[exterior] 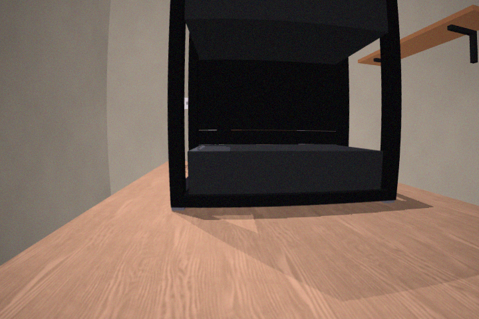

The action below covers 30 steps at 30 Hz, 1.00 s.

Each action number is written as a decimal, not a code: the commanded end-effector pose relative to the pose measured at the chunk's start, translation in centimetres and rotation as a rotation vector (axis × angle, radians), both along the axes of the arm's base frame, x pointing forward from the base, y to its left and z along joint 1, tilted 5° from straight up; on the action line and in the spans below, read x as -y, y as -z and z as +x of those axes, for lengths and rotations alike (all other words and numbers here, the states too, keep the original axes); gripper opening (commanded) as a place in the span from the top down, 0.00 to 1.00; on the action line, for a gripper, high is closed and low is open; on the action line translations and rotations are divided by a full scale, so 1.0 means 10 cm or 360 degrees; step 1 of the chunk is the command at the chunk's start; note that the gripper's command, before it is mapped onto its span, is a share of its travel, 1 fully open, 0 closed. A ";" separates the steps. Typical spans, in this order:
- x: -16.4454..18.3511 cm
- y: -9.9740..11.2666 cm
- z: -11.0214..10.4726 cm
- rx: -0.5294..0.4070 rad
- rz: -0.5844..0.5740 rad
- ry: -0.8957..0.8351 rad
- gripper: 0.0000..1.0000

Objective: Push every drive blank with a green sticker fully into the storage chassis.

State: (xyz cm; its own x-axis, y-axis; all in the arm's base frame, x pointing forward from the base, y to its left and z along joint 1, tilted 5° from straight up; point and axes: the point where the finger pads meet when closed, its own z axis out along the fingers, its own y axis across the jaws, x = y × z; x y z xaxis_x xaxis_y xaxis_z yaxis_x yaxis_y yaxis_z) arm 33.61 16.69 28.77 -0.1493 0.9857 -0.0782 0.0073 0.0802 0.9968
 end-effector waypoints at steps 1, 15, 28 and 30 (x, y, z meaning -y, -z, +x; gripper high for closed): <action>0.00 0.01 0.04 -0.0002 0.0000 0.0002 1.00; -0.09 0.02 0.66 -0.0002 0.0000 0.0002 1.00; -0.10 0.02 0.66 -0.0002 0.0000 0.0002 1.00; -0.10 0.02 0.66 -0.0002 0.0000 0.0002 1.00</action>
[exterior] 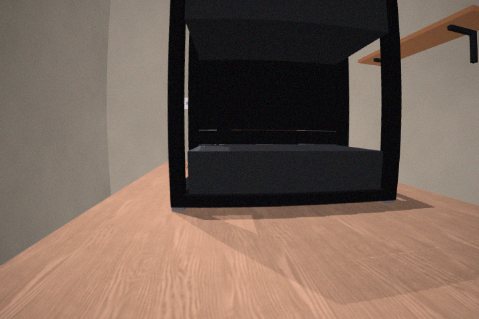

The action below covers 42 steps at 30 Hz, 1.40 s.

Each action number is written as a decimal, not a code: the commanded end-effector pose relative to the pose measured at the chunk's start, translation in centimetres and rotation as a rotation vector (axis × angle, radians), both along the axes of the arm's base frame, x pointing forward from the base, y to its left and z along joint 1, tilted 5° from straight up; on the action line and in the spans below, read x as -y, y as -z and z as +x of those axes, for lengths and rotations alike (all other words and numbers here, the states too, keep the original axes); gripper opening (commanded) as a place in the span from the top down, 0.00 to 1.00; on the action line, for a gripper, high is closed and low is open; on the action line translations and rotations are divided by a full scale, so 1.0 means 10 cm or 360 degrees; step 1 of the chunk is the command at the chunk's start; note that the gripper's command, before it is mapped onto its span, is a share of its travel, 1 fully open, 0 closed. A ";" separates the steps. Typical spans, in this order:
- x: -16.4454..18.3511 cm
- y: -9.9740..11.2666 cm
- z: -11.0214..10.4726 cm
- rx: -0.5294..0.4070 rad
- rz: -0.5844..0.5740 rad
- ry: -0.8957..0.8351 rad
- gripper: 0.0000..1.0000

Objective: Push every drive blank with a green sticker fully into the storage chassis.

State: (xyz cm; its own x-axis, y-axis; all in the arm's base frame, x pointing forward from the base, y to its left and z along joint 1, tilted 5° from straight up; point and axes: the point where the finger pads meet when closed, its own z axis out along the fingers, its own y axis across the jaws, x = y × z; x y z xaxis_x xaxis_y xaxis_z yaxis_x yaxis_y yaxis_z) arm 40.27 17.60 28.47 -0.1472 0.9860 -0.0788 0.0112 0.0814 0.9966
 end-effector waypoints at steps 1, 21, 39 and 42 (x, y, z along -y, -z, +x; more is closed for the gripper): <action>0.00 -0.01 0.00 0.0004 0.0002 -0.0002 1.00; -0.01 -0.02 0.00 0.0004 0.0002 -0.0002 1.00; -0.02 -0.03 0.10 0.0004 0.0002 -0.0002 1.00; -0.03 -0.02 0.14 0.0004 0.0002 -0.0002 1.00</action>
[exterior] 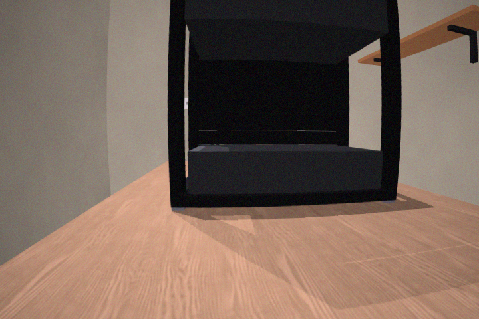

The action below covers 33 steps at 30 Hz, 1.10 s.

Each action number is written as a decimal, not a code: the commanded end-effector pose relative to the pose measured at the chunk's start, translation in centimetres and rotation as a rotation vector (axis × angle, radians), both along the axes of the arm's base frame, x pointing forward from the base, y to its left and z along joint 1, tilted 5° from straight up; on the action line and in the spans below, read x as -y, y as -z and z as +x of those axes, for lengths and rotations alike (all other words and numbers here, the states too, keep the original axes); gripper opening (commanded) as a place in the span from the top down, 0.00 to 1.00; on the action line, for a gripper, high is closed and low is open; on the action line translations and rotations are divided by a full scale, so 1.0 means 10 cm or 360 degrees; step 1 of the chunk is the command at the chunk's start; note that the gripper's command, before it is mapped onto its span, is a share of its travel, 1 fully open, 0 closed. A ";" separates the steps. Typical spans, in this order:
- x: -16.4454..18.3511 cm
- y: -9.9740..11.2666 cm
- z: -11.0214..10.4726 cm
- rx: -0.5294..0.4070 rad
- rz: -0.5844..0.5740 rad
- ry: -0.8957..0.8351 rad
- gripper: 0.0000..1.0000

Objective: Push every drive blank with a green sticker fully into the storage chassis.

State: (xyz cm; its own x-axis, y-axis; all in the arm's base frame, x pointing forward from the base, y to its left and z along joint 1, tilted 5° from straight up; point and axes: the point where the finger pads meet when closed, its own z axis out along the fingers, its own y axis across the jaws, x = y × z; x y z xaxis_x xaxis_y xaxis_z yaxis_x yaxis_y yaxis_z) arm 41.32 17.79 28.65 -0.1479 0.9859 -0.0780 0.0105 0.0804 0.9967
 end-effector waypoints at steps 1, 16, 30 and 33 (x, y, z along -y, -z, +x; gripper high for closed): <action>-0.01 0.00 0.05 0.0003 0.0001 -0.0001 1.00; -0.02 0.00 0.11 0.0003 0.0001 -0.0001 1.00; -0.03 0.01 0.19 0.0003 0.0001 -0.0001 1.00; -0.03 0.02 0.20 0.0003 0.0001 -0.0001 1.00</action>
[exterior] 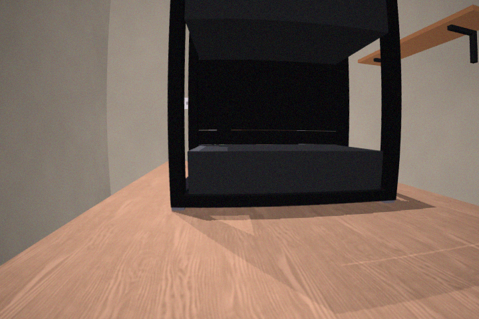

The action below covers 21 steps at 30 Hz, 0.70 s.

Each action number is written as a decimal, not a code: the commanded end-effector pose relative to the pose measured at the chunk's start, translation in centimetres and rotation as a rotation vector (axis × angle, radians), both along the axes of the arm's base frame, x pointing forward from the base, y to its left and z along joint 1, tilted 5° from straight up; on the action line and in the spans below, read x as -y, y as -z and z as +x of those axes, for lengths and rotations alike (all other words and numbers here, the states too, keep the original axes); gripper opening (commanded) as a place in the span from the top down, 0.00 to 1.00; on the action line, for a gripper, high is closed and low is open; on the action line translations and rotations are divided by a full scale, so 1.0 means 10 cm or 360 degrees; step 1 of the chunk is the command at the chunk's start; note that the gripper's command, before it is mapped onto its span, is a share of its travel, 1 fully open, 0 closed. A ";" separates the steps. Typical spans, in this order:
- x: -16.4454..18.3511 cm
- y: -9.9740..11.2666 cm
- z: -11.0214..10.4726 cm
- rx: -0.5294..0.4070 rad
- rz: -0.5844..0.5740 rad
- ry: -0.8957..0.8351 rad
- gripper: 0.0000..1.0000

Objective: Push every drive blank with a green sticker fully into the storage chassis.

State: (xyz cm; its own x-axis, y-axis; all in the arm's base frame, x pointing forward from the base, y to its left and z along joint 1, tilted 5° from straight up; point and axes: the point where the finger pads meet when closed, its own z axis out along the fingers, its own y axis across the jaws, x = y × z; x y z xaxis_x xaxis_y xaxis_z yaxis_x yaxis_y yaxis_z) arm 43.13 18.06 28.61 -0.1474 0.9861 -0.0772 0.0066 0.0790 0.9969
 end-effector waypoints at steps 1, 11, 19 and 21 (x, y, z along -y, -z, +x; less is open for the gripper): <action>-0.01 0.01 0.02 -0.0004 -0.0001 -0.0001 1.00; -0.01 0.02 0.04 -0.0004 -0.0001 -0.0001 1.00; -0.01 0.02 0.06 -0.0004 -0.0001 -0.0001 1.00; -0.01 0.03 0.07 -0.0004 -0.0001 -0.0001 1.00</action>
State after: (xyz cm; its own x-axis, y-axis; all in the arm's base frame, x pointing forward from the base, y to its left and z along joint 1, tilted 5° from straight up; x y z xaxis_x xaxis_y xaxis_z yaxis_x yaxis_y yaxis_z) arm 43.60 18.13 28.60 -0.1471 0.9862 -0.0766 0.0031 0.0779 0.9970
